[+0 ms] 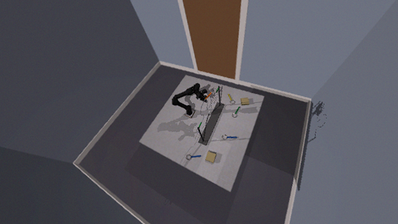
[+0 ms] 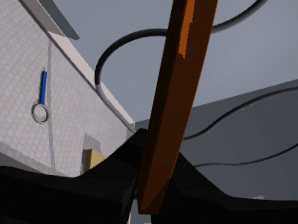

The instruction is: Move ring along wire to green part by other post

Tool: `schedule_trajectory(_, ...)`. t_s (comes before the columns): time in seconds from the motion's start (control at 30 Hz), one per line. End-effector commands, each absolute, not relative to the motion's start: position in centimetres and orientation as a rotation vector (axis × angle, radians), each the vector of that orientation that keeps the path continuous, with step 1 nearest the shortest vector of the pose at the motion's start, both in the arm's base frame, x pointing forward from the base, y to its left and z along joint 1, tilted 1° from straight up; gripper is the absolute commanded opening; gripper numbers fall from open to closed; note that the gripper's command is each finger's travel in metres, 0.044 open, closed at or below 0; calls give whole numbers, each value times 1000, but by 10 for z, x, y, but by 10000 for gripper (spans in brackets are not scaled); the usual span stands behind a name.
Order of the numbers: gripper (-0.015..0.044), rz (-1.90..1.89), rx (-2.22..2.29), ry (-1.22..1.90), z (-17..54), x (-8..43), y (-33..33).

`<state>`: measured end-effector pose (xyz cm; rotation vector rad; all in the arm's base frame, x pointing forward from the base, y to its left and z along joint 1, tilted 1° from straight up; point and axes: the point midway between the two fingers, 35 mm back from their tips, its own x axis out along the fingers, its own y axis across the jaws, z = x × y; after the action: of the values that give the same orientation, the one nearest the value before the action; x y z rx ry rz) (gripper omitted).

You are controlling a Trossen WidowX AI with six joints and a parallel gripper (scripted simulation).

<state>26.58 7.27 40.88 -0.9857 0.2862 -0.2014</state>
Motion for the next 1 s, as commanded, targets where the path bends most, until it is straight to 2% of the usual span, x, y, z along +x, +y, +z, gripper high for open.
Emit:
schedule_trajectory(0.0,-150,-228,-1049,275,413,265,67)
schedule_trajectory(0.97,-150,-385,-1626,126,459,266,56)
